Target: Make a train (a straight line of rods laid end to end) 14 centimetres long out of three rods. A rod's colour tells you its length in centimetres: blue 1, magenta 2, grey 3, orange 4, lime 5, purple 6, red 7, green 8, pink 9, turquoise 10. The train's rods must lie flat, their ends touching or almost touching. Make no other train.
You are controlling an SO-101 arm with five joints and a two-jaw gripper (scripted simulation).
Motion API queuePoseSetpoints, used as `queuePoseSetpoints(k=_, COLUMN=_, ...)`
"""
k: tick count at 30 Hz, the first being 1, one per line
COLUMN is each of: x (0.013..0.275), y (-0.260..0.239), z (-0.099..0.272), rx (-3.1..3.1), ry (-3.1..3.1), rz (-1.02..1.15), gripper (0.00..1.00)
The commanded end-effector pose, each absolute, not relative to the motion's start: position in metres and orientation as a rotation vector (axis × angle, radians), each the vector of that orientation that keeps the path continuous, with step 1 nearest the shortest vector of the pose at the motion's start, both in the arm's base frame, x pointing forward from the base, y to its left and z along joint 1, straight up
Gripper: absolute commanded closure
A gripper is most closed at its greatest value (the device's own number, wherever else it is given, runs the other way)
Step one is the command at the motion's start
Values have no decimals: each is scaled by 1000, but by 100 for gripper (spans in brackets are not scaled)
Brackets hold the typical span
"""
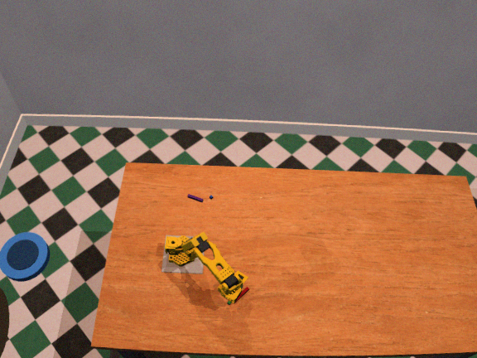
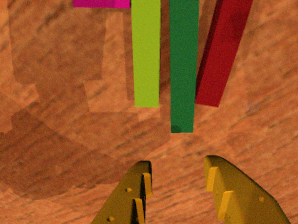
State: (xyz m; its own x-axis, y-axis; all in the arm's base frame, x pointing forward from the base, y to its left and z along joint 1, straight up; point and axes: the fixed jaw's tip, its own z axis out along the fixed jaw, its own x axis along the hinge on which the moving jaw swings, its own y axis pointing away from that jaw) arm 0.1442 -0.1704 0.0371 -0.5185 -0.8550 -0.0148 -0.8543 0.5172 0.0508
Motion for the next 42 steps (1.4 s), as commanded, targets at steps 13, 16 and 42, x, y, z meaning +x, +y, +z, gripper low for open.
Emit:
queuePoseSetpoints(k=13, x=143, y=-172, z=47, rx=1534, ry=-2733, rz=-55, gripper=81)
queuePoseSetpoints(k=16, x=146, y=-174, z=61, rx=1539, ry=-2742, rz=27, gripper=81)
queuePoseSetpoints(k=42, x=146, y=-175, z=57, rx=1539, ry=-2742, rz=27, gripper=81)
